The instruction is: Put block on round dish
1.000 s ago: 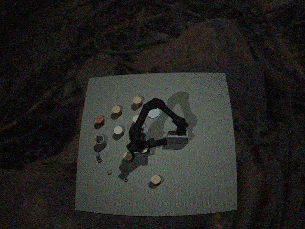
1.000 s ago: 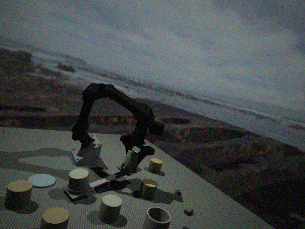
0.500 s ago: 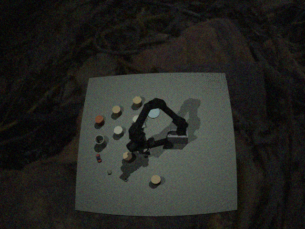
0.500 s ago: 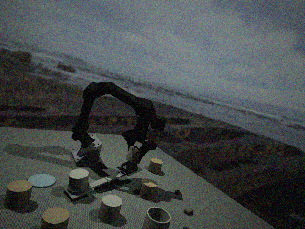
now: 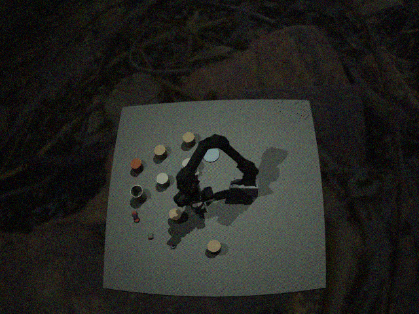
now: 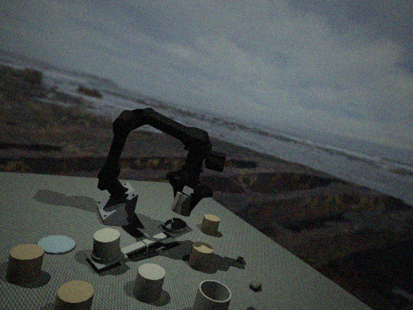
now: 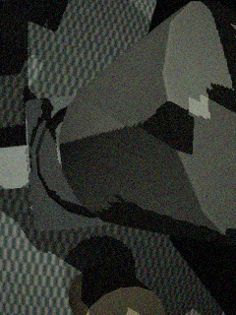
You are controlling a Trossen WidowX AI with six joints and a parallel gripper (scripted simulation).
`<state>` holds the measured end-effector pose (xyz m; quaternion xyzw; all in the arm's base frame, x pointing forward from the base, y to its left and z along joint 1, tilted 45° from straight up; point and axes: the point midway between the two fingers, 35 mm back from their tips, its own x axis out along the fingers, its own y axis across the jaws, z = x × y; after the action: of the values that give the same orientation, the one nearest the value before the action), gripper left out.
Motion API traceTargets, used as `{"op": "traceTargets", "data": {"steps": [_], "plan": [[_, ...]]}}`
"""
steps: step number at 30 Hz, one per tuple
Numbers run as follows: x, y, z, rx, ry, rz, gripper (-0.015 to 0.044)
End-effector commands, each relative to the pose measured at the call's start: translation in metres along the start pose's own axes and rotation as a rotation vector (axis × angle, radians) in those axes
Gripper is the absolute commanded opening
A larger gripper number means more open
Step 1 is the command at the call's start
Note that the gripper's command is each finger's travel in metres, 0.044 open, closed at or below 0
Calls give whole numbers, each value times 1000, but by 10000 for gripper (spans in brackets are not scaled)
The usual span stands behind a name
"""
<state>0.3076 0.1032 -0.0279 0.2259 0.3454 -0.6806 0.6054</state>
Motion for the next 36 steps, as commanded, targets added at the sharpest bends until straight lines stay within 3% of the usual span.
{"op": "traceTargets", "data": {"steps": [1, 15, 36], "plan": [[-7, -1, -1, 4, 4, 3, 0], [-24, -4, 0, 4, 4, 2, 0], [-19, -3, 1, 0, -1, -1, 0]]}}
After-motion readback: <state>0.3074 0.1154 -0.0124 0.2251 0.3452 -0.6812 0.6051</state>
